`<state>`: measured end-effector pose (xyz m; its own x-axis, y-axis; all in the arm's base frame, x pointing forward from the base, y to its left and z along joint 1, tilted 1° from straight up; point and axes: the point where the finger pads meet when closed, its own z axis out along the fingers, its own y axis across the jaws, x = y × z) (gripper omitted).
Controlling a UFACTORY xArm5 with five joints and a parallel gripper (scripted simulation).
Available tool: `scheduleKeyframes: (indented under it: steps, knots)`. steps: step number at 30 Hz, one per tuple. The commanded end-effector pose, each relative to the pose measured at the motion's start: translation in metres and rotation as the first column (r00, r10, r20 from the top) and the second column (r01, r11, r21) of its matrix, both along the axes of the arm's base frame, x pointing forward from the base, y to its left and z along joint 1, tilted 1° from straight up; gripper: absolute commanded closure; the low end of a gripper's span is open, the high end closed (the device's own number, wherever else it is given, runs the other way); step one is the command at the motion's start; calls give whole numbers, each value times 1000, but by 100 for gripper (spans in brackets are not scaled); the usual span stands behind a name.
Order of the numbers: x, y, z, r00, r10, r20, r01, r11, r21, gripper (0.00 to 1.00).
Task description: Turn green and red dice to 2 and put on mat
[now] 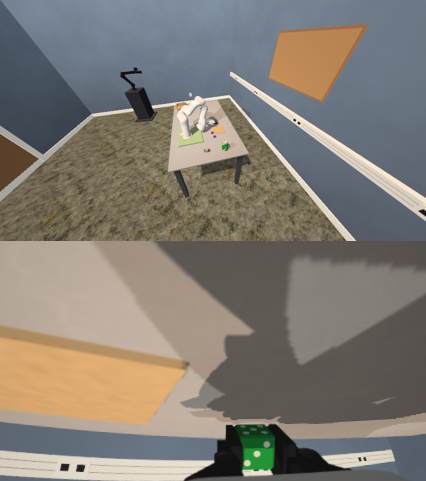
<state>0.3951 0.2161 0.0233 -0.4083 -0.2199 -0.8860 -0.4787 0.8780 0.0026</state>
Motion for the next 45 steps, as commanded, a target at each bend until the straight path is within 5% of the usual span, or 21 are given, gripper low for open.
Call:
scheduleKeyframes:
  steps: [1,45]
  knots:
    - [0,0,-1,1000,0,2,0,1000,1,79]
    - [0,0,-6,1000,0,2,0,1000,1,79]
